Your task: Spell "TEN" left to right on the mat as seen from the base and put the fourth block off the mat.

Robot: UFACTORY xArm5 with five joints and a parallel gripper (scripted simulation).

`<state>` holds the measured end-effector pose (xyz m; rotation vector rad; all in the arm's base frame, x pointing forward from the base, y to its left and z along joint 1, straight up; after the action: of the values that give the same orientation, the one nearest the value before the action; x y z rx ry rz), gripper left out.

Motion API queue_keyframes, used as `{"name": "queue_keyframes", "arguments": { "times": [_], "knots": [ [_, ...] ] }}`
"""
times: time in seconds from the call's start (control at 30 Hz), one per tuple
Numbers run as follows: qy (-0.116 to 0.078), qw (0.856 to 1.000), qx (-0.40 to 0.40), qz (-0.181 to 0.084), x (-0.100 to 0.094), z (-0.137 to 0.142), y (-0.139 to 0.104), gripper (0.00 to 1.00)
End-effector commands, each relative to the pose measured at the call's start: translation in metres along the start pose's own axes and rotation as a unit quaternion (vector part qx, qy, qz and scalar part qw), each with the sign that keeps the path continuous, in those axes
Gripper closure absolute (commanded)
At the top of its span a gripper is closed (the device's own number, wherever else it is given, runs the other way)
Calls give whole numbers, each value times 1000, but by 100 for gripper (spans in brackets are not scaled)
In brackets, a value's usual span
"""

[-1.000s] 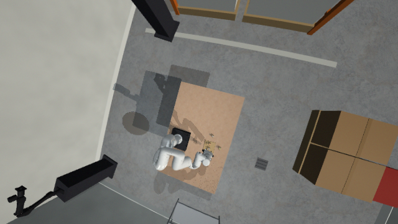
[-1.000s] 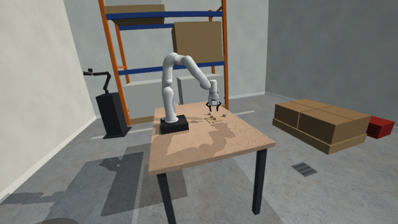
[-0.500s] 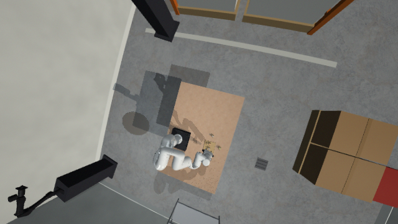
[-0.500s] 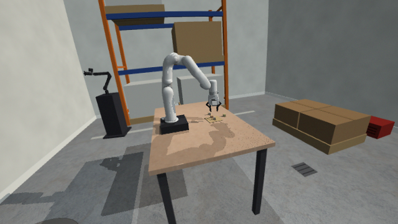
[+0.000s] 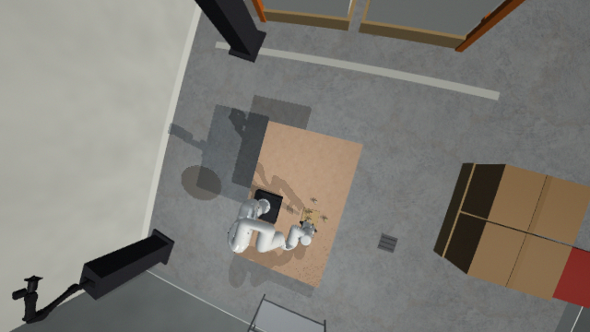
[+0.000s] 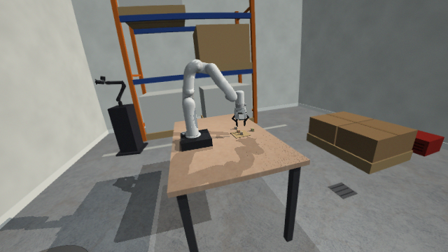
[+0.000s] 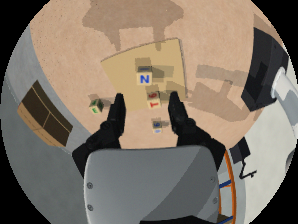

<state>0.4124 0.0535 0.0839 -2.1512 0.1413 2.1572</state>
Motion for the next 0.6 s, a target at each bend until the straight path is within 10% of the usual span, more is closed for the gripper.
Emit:
{"name": "queue_keyframes", "arguments": {
  "times": [0.0, 0.57],
  "knots": [
    [2, 1000, 0, 0, 4, -1, 0, 37],
    [2, 1000, 0, 0, 27, -1, 0, 37]
  ]
}}
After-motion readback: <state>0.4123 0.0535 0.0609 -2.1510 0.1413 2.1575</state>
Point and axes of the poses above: the point where the finger pads meet when closed, its own x axis out along the fingers, its own z axis across the jaws, y = z × x, the point moved 5 cm from there along -x, back along the fingers, and after that the axes turned 4 degrees about x, right-handed, at the moved point
